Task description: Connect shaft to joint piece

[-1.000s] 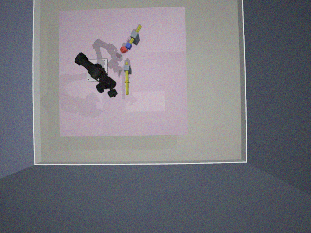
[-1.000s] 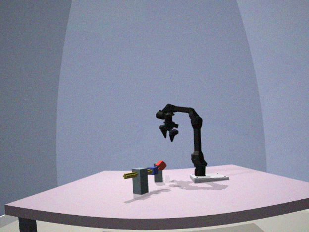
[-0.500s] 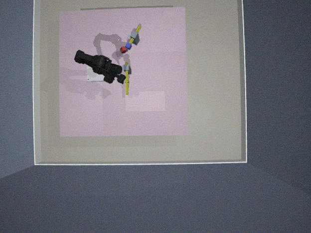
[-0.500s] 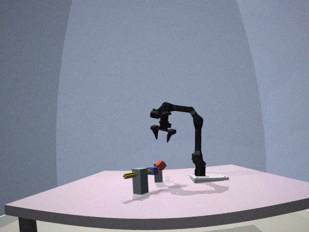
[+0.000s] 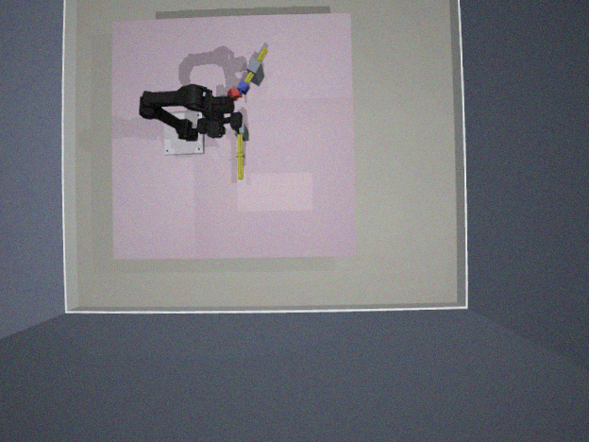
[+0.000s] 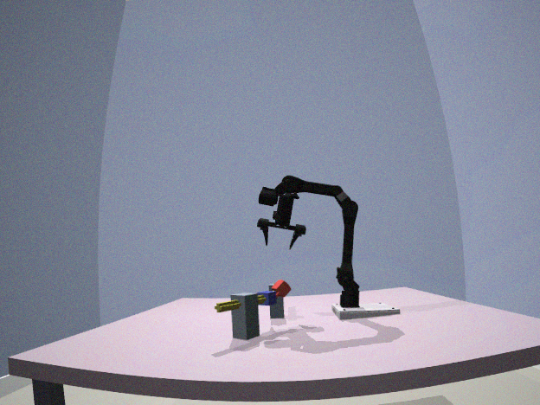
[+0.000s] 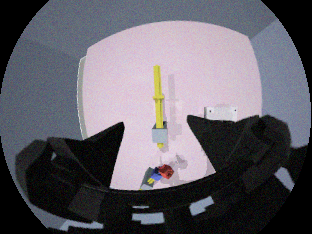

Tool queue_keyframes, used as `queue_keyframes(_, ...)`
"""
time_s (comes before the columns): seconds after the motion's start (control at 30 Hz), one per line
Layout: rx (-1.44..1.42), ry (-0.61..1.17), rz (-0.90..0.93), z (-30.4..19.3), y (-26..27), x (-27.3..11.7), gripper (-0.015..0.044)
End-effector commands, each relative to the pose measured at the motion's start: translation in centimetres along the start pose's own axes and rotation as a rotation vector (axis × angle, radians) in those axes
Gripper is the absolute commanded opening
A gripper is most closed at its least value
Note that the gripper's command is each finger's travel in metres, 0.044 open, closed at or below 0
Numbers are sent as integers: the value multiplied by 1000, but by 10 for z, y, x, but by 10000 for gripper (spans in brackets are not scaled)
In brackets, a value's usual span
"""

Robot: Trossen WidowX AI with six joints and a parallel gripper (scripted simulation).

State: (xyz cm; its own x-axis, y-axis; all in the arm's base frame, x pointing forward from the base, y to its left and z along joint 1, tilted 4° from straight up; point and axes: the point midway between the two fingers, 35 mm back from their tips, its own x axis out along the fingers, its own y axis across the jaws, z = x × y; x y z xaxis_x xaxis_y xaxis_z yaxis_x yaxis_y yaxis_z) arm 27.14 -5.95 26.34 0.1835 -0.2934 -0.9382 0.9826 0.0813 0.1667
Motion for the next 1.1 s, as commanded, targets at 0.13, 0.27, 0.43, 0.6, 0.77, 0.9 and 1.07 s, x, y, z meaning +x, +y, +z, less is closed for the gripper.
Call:
queue_keyframes(0.13,-264,41,19,-42,-3,-6,440)
queue_keyframes(0.27,-400,58,33,-63,-6,-9,440)
queue_keyframes(0.43,-570,77,52,-88,-12,-14,440)
queue_keyframes(0.6,-740,94,72,-112,-20,-19,440)
queue_keyframes(0.77,-911,108,92,-135,-31,-24,440)
queue_keyframes(0.9,-1047,118,109,-152,-41,-27,440)
queue_keyframes(1.07,-1217,128,131,-171,-56,-31,440)
